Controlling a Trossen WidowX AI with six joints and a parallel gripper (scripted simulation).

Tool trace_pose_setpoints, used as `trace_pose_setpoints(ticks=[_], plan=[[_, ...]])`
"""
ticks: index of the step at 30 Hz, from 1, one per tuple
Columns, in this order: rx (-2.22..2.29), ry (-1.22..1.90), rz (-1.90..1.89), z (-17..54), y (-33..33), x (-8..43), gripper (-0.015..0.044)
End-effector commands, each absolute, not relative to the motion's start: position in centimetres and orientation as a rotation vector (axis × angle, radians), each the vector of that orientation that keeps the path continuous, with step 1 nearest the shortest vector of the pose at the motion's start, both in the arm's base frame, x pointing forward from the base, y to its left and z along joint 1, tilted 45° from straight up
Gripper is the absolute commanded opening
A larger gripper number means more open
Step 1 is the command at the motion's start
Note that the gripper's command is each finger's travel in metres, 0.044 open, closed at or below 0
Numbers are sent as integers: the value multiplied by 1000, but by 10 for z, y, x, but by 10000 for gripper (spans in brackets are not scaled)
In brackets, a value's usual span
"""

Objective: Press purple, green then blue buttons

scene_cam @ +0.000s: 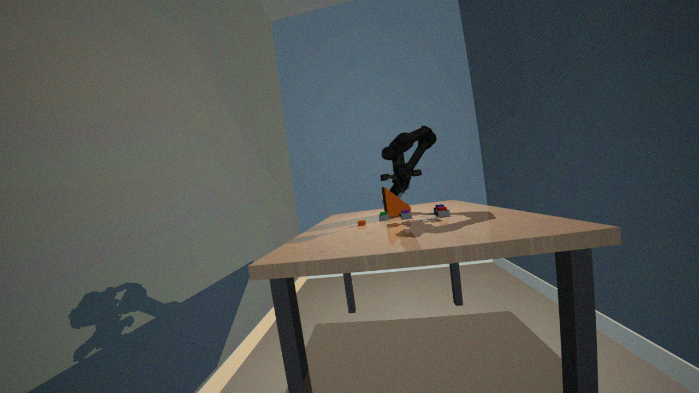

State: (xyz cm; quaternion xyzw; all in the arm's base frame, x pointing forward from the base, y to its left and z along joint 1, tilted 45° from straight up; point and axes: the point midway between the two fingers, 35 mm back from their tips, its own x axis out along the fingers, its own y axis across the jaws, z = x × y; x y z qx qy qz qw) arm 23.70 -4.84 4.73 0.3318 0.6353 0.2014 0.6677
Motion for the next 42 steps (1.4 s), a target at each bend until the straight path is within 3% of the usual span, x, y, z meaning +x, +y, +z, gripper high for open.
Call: trace_pose_setpoints(ticks=[1, 10, 19, 42], plan=[[740, 1441, 463, 54, -52, 234, 20], [736, 1443, 459, -18, -121, 190, 20], [737, 1441, 460, -60, -80, 197, 20], [738, 1441, 461, -84, -57, 200, 20]])
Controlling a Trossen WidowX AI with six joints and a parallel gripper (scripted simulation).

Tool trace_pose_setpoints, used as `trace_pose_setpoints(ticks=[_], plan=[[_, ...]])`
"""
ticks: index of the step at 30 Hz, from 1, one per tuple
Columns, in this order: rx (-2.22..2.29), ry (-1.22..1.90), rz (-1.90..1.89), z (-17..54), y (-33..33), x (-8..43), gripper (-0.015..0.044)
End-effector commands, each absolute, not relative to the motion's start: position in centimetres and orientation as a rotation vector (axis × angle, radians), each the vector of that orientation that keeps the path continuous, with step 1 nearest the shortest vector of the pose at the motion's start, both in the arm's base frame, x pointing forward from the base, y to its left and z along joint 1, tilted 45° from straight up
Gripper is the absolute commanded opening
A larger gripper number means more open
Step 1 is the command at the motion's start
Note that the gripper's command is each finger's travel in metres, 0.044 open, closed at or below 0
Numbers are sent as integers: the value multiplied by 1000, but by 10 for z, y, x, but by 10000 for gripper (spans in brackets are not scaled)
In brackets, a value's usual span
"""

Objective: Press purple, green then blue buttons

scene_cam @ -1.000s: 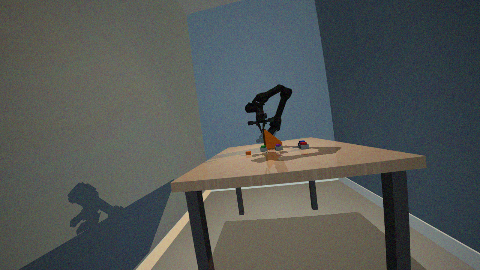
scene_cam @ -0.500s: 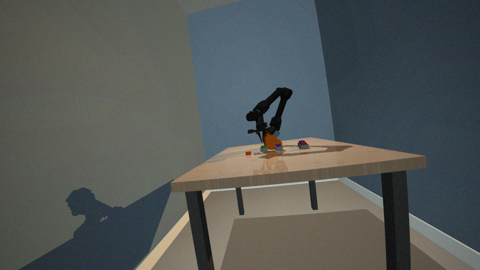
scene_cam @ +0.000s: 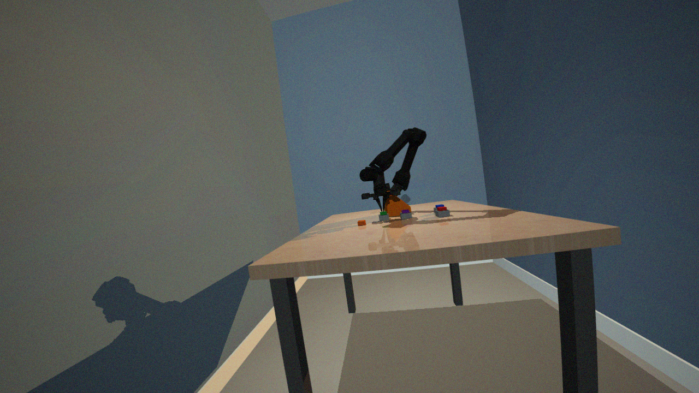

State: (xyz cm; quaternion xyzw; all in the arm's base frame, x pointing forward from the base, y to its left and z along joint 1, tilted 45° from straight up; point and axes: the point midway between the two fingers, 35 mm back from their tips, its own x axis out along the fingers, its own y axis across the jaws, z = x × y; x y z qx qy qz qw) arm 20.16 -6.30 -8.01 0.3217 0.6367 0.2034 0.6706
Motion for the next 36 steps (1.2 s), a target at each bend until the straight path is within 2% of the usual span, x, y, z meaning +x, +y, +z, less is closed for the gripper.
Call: trace_pose_setpoints(ticks=[1, 22, 36], plan=[[738, 1441, 462, -85, -56, 200, 20], [738, 1441, 462, -86, -54, 200, 20], [736, 1443, 459, -18, -121, 190, 20]])
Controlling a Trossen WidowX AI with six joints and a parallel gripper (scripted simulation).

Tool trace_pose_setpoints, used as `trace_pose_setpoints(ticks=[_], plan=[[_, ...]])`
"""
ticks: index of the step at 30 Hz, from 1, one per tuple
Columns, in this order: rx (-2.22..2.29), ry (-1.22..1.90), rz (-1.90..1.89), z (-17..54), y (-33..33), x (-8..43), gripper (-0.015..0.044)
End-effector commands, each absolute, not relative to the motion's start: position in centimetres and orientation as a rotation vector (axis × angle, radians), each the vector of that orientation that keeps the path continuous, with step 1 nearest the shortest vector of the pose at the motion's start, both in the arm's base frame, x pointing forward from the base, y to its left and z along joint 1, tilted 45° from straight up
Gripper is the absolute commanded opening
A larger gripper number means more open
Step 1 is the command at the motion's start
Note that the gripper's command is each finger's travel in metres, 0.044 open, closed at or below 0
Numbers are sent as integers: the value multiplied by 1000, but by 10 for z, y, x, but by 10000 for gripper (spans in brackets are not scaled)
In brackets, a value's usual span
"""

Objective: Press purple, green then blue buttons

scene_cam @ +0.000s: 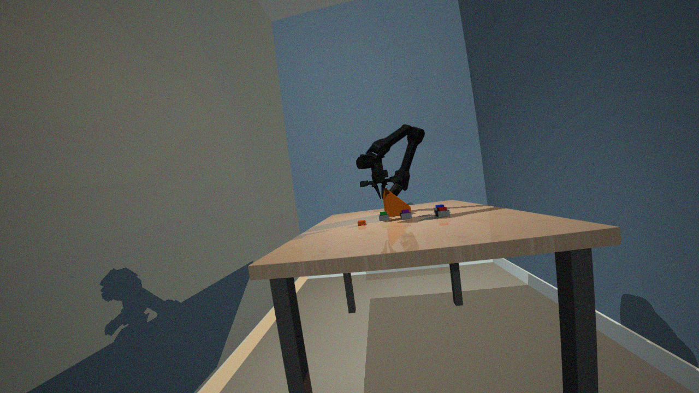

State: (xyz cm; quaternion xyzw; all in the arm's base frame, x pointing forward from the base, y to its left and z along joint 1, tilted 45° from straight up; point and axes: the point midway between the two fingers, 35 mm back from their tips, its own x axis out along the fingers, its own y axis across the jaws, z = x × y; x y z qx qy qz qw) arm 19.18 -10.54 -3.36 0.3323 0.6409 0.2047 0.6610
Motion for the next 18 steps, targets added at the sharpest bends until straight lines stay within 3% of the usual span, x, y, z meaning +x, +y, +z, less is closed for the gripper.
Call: trace_pose_setpoints(ticks=[1, 7, 13, 18], plan=[[736, 1443, 459, -18, -121, 190, 20], [720, 1454, 427, 11, -102, 214, 20], [706, 1450, 398, 85, -32, 249, 20], [726, 1439, 433, 146, 39, 243, 20]])
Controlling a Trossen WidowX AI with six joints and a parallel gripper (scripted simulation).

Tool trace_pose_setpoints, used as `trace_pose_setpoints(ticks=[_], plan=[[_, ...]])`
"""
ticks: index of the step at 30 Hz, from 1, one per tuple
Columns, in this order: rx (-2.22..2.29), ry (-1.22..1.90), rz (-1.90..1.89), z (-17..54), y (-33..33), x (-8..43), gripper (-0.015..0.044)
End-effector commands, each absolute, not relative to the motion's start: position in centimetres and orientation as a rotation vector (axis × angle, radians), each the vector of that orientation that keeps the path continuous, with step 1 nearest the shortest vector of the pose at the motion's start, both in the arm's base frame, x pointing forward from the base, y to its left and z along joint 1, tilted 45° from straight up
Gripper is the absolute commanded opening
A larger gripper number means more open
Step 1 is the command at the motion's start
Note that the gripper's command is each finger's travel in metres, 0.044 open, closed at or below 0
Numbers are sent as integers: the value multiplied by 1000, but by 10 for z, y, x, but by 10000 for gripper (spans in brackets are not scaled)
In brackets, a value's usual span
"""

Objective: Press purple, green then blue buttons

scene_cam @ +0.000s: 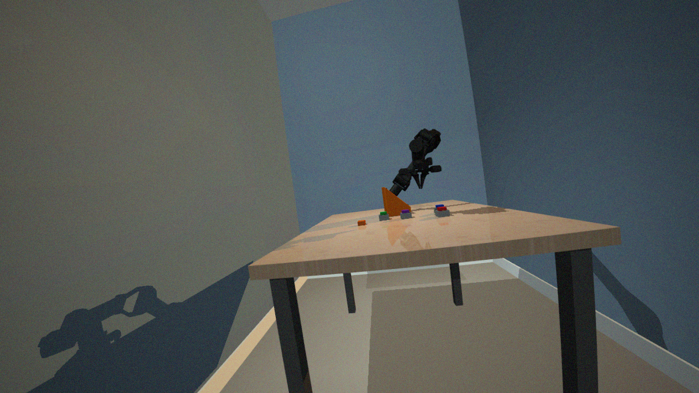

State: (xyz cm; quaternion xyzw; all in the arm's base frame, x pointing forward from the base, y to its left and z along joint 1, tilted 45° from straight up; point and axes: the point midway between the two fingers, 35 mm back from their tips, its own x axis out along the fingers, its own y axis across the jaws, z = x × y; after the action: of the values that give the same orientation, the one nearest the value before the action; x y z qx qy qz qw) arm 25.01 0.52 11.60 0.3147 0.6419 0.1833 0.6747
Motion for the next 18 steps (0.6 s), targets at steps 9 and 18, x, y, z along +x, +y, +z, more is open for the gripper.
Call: trace_pose_setpoints(ticks=[9, 18], plan=[[744, 1440, 467, 168, 77, 228, 20], [747, 1438, 471, 131, 116, 233, 20]])
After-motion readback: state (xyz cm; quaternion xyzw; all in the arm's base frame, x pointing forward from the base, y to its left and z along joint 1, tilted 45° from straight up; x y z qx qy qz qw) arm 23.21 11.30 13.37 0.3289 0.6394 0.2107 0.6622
